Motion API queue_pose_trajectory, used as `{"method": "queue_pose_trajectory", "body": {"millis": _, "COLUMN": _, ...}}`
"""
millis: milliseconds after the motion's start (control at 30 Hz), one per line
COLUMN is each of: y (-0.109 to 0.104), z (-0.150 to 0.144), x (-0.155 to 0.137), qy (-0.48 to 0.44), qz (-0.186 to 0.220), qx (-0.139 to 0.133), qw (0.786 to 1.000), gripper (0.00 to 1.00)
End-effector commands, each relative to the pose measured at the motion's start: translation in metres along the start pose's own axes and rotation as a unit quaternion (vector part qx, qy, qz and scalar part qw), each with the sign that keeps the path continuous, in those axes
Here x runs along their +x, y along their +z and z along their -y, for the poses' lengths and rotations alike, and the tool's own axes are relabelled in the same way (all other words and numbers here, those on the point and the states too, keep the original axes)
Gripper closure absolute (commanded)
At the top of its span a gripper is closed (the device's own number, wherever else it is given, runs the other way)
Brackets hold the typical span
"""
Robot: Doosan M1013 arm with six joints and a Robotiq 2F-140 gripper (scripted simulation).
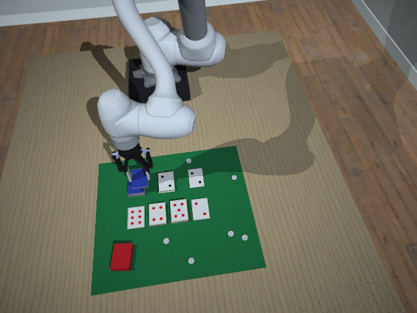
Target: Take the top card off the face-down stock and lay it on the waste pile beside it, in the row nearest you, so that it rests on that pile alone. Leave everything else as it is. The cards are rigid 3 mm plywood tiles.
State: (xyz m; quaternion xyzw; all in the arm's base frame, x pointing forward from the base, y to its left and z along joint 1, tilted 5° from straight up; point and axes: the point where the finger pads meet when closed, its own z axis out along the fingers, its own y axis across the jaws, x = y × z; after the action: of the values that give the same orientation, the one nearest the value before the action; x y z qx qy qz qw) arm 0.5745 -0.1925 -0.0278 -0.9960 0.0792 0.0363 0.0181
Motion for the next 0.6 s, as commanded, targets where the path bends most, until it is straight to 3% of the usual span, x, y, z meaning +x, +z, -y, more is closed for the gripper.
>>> {"method": "queue_pose_trajectory", "body": {"millis": 0, "y": 0.0, "z": 0.015, "x": 0.0, "qy": -0.002, "qz": 0.0, "qx": 0.0, "qw": 1.0, "gripper": 0.57}}
{"method": "queue_pose_trajectory", "body": {"millis": 567, "y": 0.0, "z": 0.092, "x": -0.002, "qy": -0.012, "qz": 0.0, "qx": 0.0, "qw": 1.0, "gripper": 0.57}}
